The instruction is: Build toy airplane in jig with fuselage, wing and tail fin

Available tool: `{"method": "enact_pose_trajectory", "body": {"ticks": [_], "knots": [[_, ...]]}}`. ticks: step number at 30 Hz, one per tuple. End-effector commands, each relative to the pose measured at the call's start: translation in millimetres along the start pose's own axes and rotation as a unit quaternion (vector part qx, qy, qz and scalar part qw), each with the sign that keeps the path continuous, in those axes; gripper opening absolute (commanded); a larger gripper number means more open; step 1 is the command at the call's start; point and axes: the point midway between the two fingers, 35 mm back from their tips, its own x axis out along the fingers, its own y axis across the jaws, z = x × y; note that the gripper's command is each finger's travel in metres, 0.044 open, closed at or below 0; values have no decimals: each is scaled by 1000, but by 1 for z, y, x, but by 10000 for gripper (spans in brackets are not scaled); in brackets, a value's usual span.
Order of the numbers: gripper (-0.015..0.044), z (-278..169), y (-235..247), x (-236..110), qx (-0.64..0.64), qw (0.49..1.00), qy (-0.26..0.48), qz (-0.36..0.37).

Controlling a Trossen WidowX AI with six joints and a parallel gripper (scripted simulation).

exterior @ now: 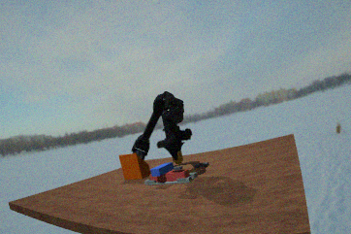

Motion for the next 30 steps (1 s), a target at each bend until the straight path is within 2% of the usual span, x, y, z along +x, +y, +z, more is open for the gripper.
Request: {"method": "enact_pose_trajectory", "body": {"ticks": [1, 30], "knots": [[65, 0, -2, -1, -2, 1000, -1, -2], [65, 0, -3, 38, -2, 1000, -1, -2]]}}
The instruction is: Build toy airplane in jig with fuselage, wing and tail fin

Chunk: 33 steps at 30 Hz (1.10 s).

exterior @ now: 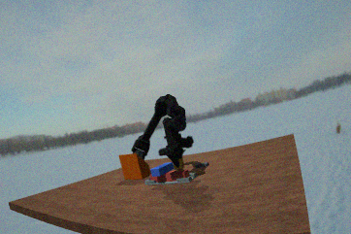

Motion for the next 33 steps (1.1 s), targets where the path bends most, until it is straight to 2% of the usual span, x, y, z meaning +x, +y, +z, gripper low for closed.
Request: {"method": "enact_pose_trajectory", "body": {"ticks": [1, 5, 9, 11, 14, 24, 31, 33], "knots": [[65, 0, 0, 5, 2, 1000, -2, 1], [79, 0, 1, 4, 0, 1000, 0, 1], [52, 0, 1, 4, 0, 1000, 0, 1], [0, 0, 1, 4, 0, 1000, 0, 1], [0, 0, 1, 4, 0, 1000, 0, 1], [260, 0, 1, 4, 0, 1000, 0, 1], [260, 0, 1, 4, 0, 1000, 0, 1], [260, 1, 0, -5, 0, 1000, 0, 0]]}}
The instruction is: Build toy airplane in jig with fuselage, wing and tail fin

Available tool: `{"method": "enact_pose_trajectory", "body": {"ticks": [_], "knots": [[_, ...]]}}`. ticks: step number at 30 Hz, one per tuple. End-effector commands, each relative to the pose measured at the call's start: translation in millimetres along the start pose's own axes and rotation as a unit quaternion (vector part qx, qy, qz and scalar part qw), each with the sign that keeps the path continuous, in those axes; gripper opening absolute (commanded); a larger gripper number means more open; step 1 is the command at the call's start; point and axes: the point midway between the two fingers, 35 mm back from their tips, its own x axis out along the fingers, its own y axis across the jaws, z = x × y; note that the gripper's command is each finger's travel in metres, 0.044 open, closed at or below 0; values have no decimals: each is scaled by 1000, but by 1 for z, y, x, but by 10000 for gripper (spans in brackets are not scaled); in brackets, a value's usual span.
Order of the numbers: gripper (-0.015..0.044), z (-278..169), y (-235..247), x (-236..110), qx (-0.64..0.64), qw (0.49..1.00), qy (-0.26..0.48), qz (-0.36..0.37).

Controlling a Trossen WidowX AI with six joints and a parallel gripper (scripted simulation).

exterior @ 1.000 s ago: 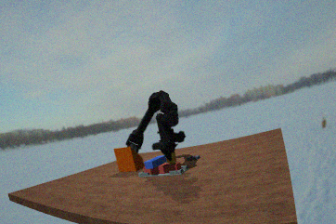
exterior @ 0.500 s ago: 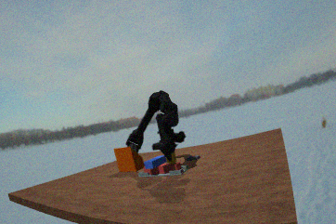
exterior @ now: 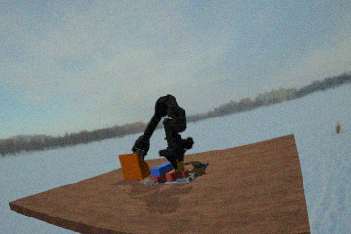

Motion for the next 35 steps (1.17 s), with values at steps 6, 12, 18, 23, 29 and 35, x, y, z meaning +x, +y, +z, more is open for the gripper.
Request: {"method": "enact_pose_trajectory", "body": {"ticks": [6, 12, 18, 23, 29, 35], "knots": [[260, -1, -1, -89, 2, 1000, -3, -2], [260, 2, -2, -91, 2, 1000, -3, -2], [260, 2, -2, -91, 2, 1000, -3, -2], [260, 2, -1, -91, 2, 1000, -3, -2], [260, 2, -1, -91, 2, 1000, -3, -2], [260, 2, -1, -91, 2, 1000, -3, -2]]}}
